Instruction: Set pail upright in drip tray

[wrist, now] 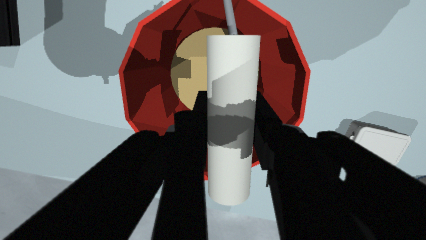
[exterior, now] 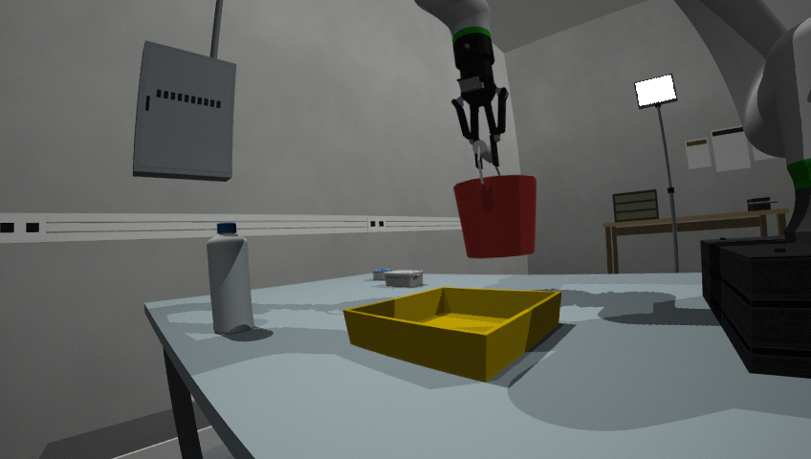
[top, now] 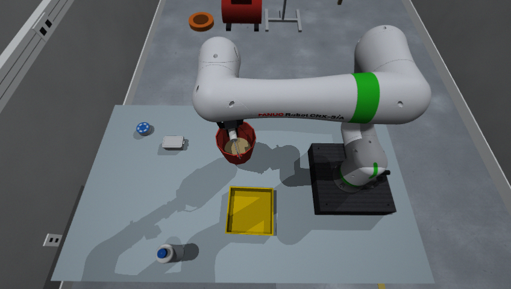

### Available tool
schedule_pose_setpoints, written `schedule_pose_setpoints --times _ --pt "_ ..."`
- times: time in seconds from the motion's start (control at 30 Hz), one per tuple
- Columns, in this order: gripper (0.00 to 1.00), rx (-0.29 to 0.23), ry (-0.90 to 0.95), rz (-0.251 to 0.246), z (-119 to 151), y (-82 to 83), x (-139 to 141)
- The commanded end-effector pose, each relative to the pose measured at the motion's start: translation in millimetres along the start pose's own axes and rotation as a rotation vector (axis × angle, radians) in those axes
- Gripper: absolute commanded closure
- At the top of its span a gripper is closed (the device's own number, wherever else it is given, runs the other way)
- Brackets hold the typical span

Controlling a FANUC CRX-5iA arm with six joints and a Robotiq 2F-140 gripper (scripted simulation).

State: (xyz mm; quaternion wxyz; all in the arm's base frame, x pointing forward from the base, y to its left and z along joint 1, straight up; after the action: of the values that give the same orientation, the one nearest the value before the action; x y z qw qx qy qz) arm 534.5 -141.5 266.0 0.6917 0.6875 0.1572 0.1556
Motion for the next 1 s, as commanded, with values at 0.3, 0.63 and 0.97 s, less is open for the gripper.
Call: schedule_pose_setpoints --times 0.3,0.63,0.97 --pt "0.9 -0.001 0.0 0.002 -22.9 1.1 5.6" --pt "0.9 -0.001 0.0 0.002 -42.8 1.0 10.3" --pt "0.9 -0.001 0.0 0.002 -67.8 1.0 16.2"
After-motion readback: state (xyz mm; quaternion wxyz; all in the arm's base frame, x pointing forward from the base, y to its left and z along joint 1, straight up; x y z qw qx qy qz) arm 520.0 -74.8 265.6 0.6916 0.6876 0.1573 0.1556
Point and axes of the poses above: the point where the finger pads meet when closed, its own y axis back along the fingers, its own x axis across the jaws, z = x × y, the point moved 5 cm from there along y, back along the fingers, and after that the axes turned 14 degrees about y, right-handed, at the moved point
